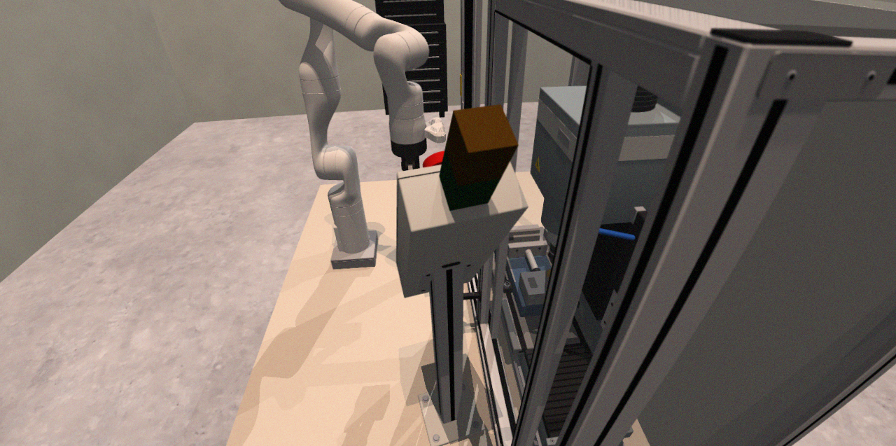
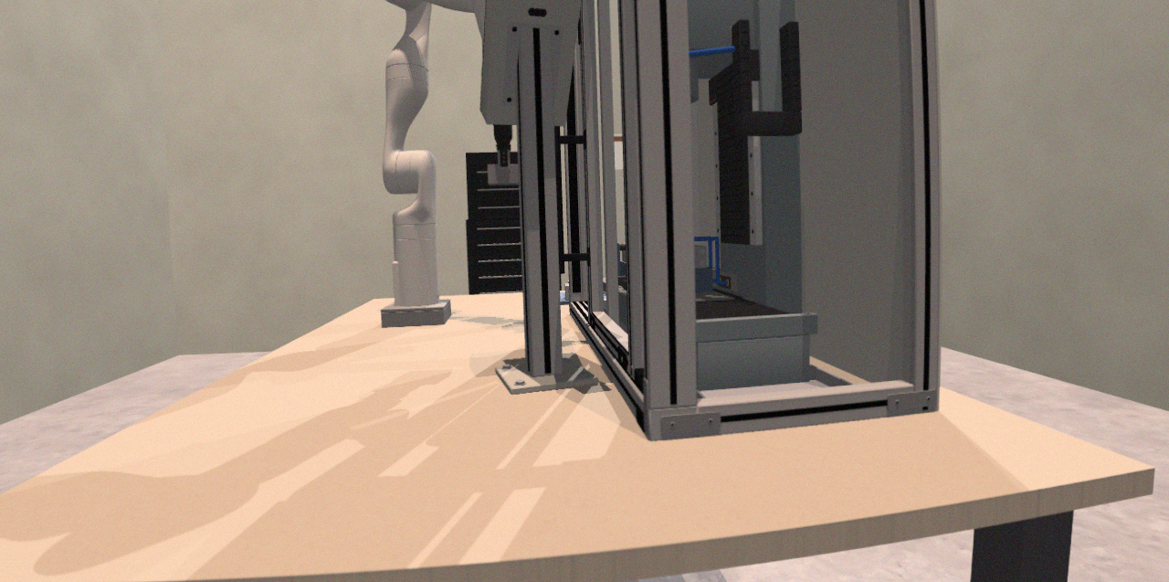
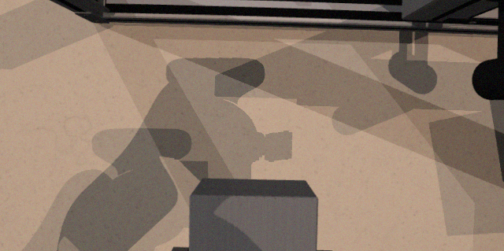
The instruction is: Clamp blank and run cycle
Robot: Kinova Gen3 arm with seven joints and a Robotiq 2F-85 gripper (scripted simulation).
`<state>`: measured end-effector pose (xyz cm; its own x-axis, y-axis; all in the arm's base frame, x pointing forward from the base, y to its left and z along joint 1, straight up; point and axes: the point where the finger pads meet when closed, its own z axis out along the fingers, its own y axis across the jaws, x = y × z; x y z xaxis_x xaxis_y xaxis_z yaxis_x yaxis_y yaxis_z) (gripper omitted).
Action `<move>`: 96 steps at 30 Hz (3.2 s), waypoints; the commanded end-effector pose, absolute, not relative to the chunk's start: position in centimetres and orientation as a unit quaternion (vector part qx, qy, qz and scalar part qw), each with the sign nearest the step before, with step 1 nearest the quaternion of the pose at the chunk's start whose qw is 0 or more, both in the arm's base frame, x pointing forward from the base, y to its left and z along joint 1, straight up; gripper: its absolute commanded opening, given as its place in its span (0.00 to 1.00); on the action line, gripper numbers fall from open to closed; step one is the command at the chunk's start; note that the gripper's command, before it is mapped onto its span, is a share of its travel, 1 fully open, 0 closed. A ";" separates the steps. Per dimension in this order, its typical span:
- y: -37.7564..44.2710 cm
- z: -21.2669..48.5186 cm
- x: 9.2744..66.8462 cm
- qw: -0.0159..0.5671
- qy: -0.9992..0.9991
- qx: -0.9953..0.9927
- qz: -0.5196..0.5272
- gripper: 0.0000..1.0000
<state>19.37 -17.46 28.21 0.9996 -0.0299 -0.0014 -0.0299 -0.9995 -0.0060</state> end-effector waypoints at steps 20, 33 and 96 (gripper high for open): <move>-17.8 22.9 19.2 0.002 0.019 -1.000 0.000 0.10; -17.9 22.2 19.3 0.002 0.019 -1.000 -0.001 0.10; -18.0 21.5 31.4 0.001 0.019 -1.000 -0.001 0.10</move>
